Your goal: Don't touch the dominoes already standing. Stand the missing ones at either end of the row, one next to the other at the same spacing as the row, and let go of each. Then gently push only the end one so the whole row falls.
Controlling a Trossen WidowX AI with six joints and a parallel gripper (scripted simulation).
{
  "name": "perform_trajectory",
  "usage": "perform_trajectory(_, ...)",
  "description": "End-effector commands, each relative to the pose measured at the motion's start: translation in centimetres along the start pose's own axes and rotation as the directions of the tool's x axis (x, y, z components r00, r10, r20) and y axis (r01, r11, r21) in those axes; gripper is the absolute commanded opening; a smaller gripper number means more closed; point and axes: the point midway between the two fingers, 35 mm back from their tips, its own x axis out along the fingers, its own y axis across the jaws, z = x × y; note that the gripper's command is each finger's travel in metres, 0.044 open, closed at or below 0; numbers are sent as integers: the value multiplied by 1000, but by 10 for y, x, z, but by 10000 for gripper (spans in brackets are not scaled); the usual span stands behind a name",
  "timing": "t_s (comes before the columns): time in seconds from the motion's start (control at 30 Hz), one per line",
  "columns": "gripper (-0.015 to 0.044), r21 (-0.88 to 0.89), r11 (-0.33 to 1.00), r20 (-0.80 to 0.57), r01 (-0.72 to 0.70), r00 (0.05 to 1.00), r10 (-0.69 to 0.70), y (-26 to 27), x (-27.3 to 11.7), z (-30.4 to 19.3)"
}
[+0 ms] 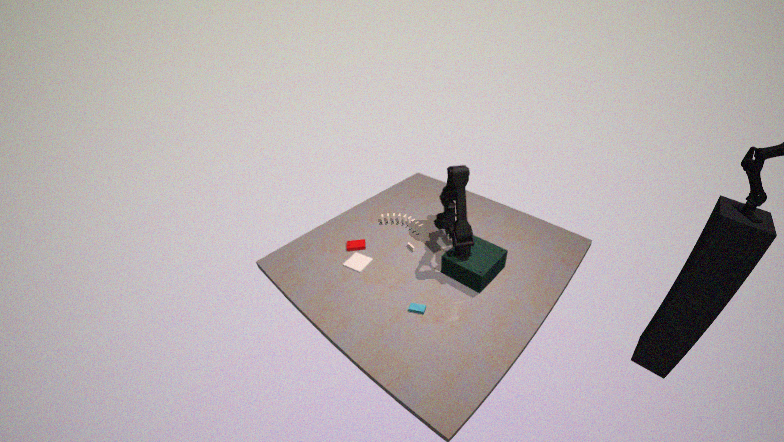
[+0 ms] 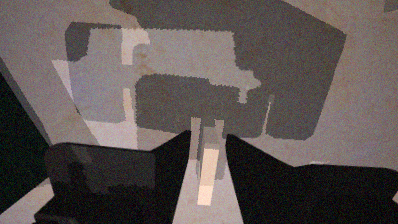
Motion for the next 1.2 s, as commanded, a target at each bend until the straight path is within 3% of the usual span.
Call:
perform_trajectory(0.0,46,-6,1000,4,1,1000,-1,0,0,0)
perform_trajectory(0.03,26,-6,1000,4,1,1000,-1,0,0,0)
perform_trajectory(0.3,26,-6,1000,4,1,1000,-1,0,-7,1)
perform_trajectory(0.67,26,-6,1000,4,2,1000,-2,-4,-147,7)
perform_trajectory(0.83,26,2,1000,4,2,1000,-2,-6,-156,7)
perform_trajectory(1.17,26,411,912,3,7,1000,-9,-98,-169,-12)
